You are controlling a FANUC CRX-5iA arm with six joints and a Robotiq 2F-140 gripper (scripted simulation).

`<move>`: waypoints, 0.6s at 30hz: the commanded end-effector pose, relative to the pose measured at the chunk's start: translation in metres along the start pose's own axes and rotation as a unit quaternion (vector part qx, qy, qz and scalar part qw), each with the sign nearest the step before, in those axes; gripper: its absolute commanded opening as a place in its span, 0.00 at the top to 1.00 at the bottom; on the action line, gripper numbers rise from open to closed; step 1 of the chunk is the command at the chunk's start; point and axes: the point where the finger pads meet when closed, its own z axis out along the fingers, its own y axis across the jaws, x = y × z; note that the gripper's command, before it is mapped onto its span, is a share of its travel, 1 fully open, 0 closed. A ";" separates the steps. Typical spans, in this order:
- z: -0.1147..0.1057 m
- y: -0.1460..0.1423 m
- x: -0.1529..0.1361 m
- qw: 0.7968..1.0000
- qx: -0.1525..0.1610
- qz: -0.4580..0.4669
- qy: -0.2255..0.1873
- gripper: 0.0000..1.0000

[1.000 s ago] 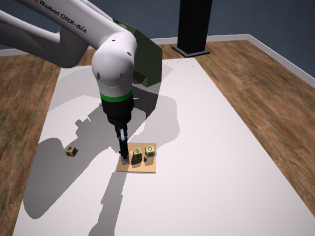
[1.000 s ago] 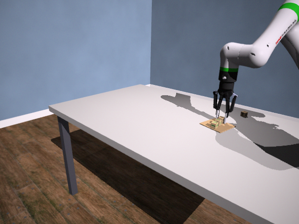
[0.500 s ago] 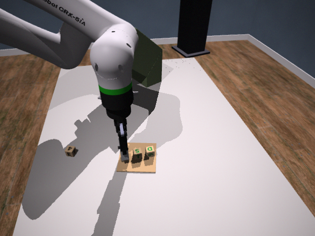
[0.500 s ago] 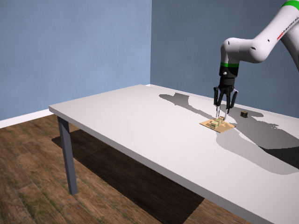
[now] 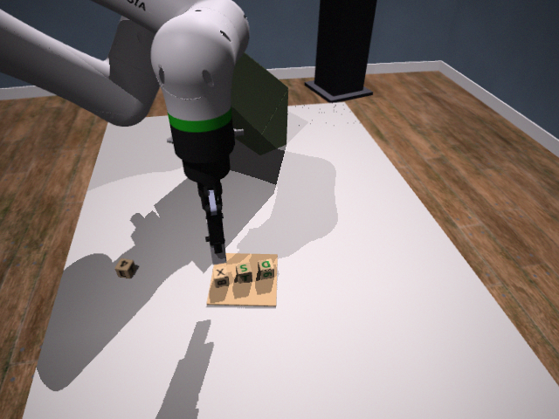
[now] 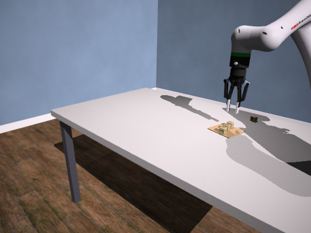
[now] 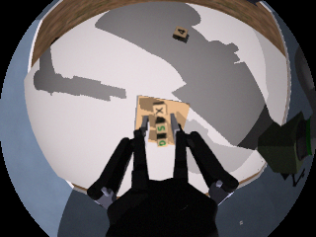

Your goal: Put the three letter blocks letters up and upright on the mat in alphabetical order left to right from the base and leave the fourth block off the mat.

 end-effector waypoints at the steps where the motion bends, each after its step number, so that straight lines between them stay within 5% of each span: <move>1: -0.005 0.000 0.000 1.000 0.000 0.000 0.000 0.72; 6: -0.006 0.000 0.000 1.000 0.000 0.000 0.000 0.72; 7: -0.006 0.000 0.000 1.000 0.000 0.000 0.000 0.00; 18: -0.006 0.000 0.000 1.000 0.000 0.000 0.000 0.00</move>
